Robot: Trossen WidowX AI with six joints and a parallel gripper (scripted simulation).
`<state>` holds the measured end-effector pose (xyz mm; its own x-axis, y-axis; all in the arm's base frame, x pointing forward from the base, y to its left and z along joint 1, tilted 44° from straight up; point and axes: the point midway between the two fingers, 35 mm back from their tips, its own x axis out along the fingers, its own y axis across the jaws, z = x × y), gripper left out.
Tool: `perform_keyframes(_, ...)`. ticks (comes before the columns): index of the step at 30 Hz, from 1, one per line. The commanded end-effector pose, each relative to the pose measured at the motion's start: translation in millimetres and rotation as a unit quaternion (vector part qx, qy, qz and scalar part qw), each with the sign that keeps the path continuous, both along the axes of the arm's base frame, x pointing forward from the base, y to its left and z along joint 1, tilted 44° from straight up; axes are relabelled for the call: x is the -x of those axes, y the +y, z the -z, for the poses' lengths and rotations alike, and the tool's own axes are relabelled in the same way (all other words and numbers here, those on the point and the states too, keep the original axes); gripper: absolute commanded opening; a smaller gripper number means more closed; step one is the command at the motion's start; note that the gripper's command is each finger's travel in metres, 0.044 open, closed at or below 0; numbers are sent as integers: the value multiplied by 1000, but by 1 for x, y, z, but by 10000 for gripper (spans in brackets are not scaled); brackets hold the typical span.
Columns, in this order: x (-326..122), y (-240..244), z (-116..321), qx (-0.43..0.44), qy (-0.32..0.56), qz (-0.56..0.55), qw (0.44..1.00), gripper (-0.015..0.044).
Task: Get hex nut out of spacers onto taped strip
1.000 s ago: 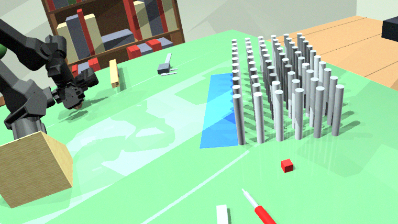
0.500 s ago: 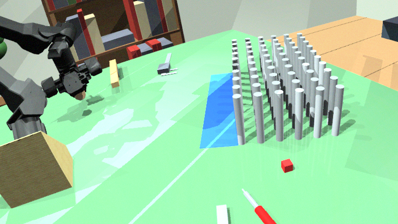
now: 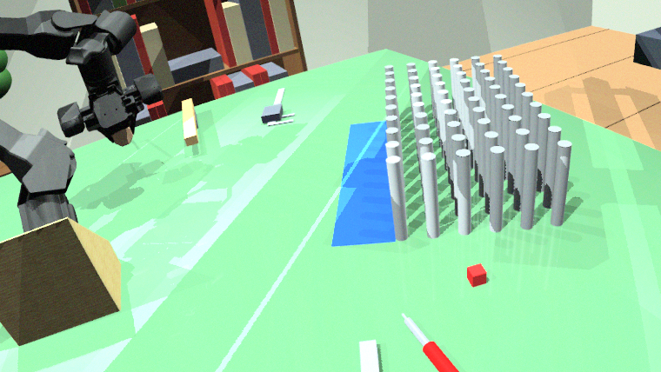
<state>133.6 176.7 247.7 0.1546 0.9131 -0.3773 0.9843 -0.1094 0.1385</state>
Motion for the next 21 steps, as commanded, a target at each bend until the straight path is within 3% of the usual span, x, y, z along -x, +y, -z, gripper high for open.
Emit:
perform_keyframes(1,7,-9,-14,-9,3,-5,1000,0)
perform_keyframes(21,46,-36,-76,-92,23,18,995,0)
